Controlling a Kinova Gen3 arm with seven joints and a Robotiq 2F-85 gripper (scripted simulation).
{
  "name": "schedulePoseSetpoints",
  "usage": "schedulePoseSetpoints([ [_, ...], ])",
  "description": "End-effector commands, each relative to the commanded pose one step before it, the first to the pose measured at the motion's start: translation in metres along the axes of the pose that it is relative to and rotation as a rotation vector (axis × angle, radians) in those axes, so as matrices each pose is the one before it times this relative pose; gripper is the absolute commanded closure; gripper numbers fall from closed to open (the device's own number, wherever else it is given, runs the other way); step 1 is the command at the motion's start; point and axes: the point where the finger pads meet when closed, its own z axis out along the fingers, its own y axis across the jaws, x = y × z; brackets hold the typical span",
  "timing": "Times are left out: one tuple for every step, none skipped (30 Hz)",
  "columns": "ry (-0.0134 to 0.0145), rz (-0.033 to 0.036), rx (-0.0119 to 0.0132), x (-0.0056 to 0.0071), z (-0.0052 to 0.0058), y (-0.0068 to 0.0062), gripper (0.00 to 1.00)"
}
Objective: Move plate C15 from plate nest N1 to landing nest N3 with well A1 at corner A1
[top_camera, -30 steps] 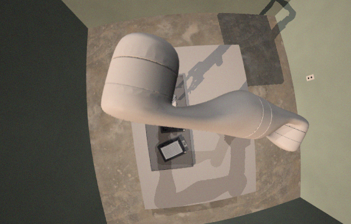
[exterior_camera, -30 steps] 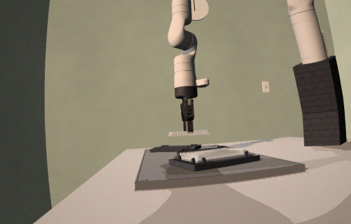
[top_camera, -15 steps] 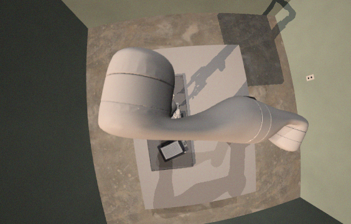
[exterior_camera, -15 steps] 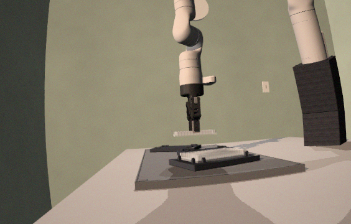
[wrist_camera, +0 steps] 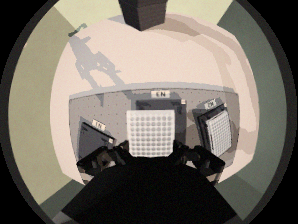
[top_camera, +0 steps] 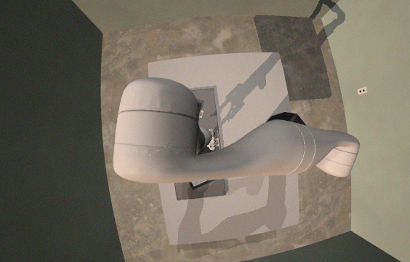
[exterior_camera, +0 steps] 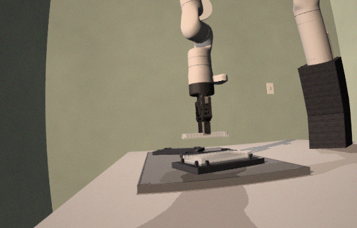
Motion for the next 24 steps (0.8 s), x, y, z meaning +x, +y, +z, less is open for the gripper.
schedulePoseSetpoints([
  [0.00302, -0.01188, -0.00349, 0.00370, -0.00034, 0.01242, 1.00],
  [0.00000, 0.00000, -0.00001, 0.00106, 0.00000, 0.00317, 1.00],
  [0.00000, 0.00000, -0.00001, 0.00106, 0.00000, 0.00317, 1.00],
  [0.00000, 0.00000, -0.00001, 0.00106, 0.00000, 0.00317, 1.00],
  [0.00000, 0.00000, -0.00001, 0.00106, 0.00000, 0.00317, 1.00],
  [0.00000, 0.00000, 0.00000, 0.00043, 0.00000, 0.00127, 1.00],
  [0.00000, 0.00000, 0.00000, 0.00000, 0.00000, 0.00000, 1.00],
  [0.00000, 0.00000, 0.00000, 0.00000, 0.00000, 0.00000, 1.00],
  [-0.00002, 0.00000, -0.00003, 0.00003, 0.00000, -0.00007, 1.00],
  [0.00000, 0.00000, 0.00001, -0.00001, 0.00000, 0.00002, 1.00],
  [0.00000, 0.00000, 0.00000, 0.00000, 0.00000, 0.00000, 1.00],
  [0.00000, 0.00000, 0.00000, 0.00000, 0.00000, 0.00000, 1.00],
  [0.00001, 0.00000, 0.00001, -0.00001, 0.00000, 0.00003, 1.00],
  [0.00000, 0.00000, 0.00000, 0.00000, 0.00000, 0.00000, 1.00],
  [0.00000, 0.00000, 0.00000, 0.00000, 0.00000, 0.00000, 1.00],
  [0.00000, 0.00000, 0.00000, 0.00000, 0.00000, 0.00000, 1.00],
  [0.00000, 0.00000, 0.00000, 0.00000, 0.00000, 0.00000, 1.00],
  [0.00000, 0.00000, 0.00000, 0.00000, 0.00000, 0.00000, 1.00],
  [0.00000, 0.00000, 0.00000, 0.00000, 0.00000, 0.00000, 1.00],
  [0.00000, 0.00000, 0.00000, 0.00000, 0.00000, 0.00000, 1.00],
  [0.00000, 0.00023, 0.00002, 0.00001, 0.00000, -0.00010, 1.00],
  [0.00000, -0.00004, -0.00001, 0.00000, 0.00000, 0.00002, 1.00],
  [0.00000, 0.00000, -0.00001, 0.00000, 0.00000, 0.00000, 1.00],
  [0.00000, 0.00000, 0.00000, 0.00000, 0.00000, 0.00000, 1.00],
])
